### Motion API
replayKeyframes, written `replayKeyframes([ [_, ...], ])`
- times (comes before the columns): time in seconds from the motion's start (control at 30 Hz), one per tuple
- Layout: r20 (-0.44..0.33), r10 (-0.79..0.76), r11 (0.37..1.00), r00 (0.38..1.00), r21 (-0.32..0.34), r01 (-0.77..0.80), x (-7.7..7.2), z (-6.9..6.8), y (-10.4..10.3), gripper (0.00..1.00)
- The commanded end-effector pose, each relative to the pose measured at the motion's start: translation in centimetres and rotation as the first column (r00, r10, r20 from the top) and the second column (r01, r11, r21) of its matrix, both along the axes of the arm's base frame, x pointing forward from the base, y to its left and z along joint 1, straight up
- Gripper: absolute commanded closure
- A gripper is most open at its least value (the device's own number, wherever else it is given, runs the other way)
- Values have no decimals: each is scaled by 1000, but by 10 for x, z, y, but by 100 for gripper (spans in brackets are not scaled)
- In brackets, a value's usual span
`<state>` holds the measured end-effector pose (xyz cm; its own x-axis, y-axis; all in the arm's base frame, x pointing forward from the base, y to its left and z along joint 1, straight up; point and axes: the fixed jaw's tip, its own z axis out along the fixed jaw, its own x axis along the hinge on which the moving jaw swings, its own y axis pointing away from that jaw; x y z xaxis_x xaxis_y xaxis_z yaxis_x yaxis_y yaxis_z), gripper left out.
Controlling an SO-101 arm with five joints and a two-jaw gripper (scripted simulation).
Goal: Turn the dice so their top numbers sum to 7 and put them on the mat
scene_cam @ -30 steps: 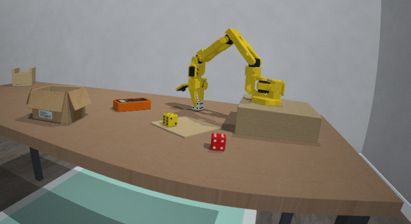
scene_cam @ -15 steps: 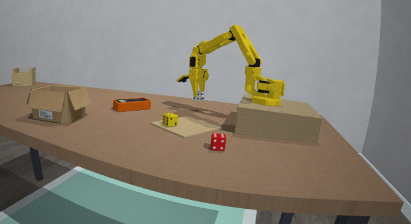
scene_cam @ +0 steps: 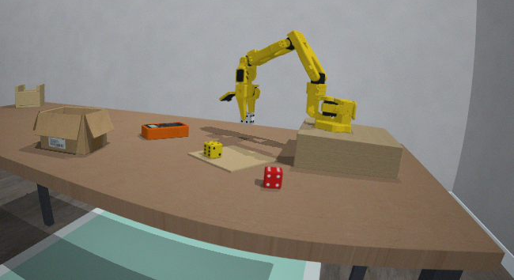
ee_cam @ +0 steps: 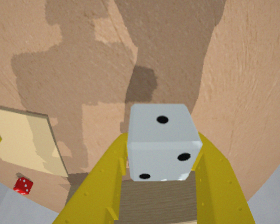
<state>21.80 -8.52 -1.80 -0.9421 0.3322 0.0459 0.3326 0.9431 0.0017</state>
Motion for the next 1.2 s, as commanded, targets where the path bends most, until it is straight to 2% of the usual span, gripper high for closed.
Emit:
replayKeyframes([
  [0.0,17,52,999,999,-6,-52,7,4,13,100],
  [0.17,17,181,984,983,-6,-181,12,4,43,100],
  [0.23,17,181,984,983,-6,-181,12,4,43,100],
  [0.37,17,319,948,948,-6,-319,13,3,77,100],
  [0.53,17,501,865,865,-6,-501,7,2,122,100],
  [0.73,17,680,734,733,-6,-680,-10,0,170,100],
  [0.8,17,680,734,733,-6,-680,-10,0,170,100],
  [1.0,17,780,625,625,-6,-780,-27,-1,198,100],
  [1.17,16,811,585,585,-6,-811,-34,-1,207,100],
])
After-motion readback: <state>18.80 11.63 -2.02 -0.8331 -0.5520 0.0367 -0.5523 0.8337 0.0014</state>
